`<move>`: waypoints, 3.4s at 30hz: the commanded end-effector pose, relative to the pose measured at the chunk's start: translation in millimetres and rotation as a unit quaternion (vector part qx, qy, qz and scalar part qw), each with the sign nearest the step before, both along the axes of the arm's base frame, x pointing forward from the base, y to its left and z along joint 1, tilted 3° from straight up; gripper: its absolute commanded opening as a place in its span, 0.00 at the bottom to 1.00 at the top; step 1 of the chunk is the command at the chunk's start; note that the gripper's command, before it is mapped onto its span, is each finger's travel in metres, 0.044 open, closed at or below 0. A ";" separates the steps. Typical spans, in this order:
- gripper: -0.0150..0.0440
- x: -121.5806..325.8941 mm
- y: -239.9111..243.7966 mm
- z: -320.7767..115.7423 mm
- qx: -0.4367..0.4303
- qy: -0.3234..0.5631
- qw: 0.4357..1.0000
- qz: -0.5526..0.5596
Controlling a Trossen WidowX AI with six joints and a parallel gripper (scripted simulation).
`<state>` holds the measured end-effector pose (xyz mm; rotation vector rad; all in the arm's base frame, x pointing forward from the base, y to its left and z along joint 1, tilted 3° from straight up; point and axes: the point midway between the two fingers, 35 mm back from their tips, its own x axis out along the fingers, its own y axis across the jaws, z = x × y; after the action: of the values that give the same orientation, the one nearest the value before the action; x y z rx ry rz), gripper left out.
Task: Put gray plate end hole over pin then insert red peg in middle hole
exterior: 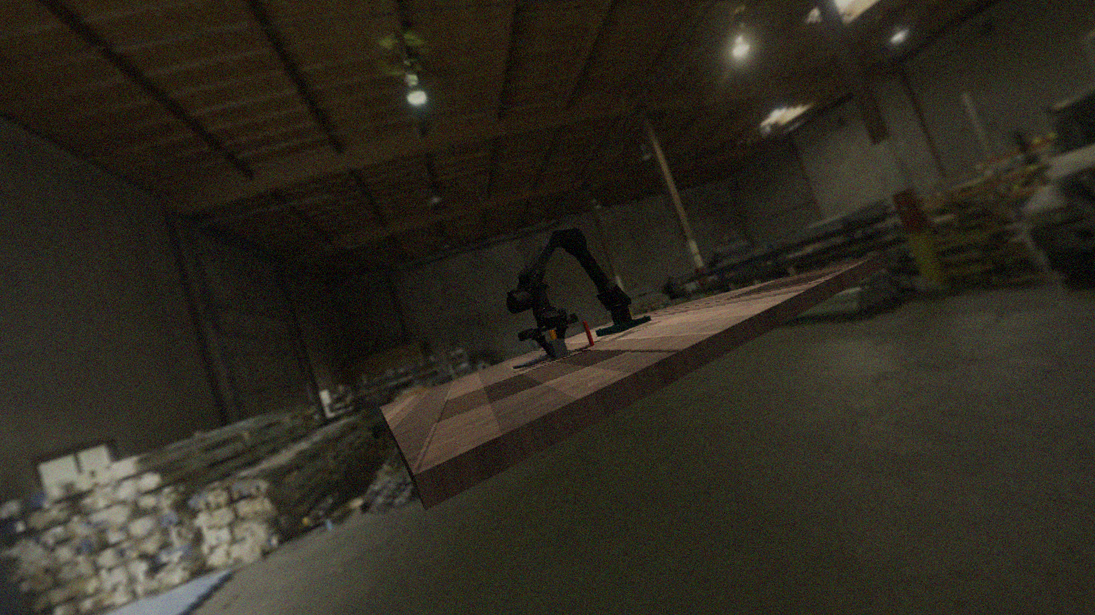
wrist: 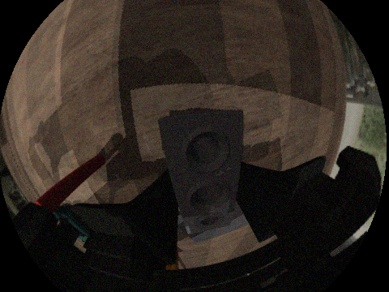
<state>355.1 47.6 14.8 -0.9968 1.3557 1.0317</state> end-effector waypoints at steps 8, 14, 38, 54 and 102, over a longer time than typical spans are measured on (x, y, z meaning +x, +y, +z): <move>0.25 11.1 0.8 33.3 0.002 -0.006 1.000 0.002; 0.25 14.2 0.6 52.5 0.002 -0.006 1.000 0.002; 0.25 12.9 -1.9 129.0 0.002 -0.006 1.000 0.002; 0.25 20.0 -38.6 106.4 0.004 -0.006 0.993 0.115; 0.25 14.2 -131.5 49.3 0.009 -0.003 0.922 0.388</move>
<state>370.3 -83.1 65.4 -1.5725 0.9297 1.6039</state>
